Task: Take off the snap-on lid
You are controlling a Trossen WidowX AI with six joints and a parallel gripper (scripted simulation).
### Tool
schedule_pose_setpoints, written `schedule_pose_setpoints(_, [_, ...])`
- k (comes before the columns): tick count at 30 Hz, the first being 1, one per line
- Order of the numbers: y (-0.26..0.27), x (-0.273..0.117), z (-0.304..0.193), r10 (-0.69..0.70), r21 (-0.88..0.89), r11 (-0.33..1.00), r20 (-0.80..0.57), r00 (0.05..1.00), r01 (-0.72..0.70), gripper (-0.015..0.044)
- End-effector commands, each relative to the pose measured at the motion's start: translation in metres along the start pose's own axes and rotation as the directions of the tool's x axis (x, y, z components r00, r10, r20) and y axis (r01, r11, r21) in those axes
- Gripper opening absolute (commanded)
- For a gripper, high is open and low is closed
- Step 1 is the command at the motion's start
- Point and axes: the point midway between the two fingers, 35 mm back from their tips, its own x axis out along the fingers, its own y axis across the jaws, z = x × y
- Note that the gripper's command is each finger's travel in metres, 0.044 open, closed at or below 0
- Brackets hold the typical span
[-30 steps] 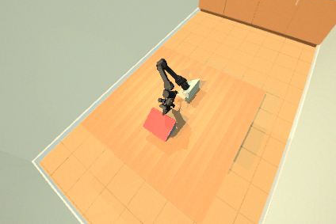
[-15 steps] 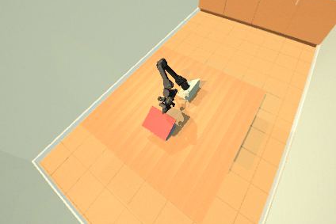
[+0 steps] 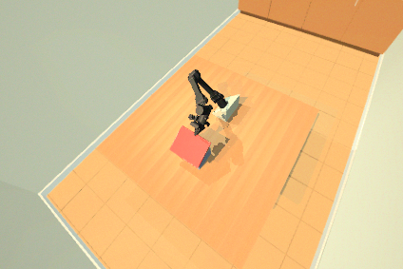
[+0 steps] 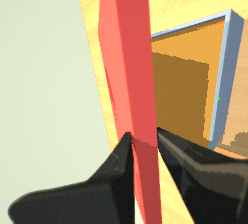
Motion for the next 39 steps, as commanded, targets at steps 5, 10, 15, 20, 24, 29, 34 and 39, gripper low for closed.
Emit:
schedule_pose_setpoints(5, [0.012,-0.010,-0.001,0.012,0.009,1.000,-0.001,1.000,-0.012,0.0000])
schedule_pose_setpoints(10, [0.013,-0.011,-0.001,0.012,0.009,1.000,-0.001,1.000,-0.012,0.0000])
schedule_pose_setpoints(15, [0.007,-0.008,0.010,0.012,0.009,1.000,-0.001,1.000,-0.012,0.0000])
schedule_pose_setpoints(20, [0.006,-0.008,0.020,0.012,0.008,1.000,0.000,1.000,-0.012,0.0000])
schedule_pose_setpoints(24, [0.006,-0.009,0.028,0.011,0.008,1.000,0.000,1.000,-0.011,0.0000])
schedule_pose_setpoints(29, [0.005,-0.009,0.038,0.011,0.007,1.000,0.000,1.000,-0.011,0.0000])
schedule_pose_setpoints(34, [0.005,-0.010,0.048,0.011,0.007,1.000,0.000,1.000,-0.011,0.0000])
schedule_pose_setpoints(39, [0.004,-0.010,0.058,0.011,0.006,1.000,0.001,1.000,-0.011,0.0000])
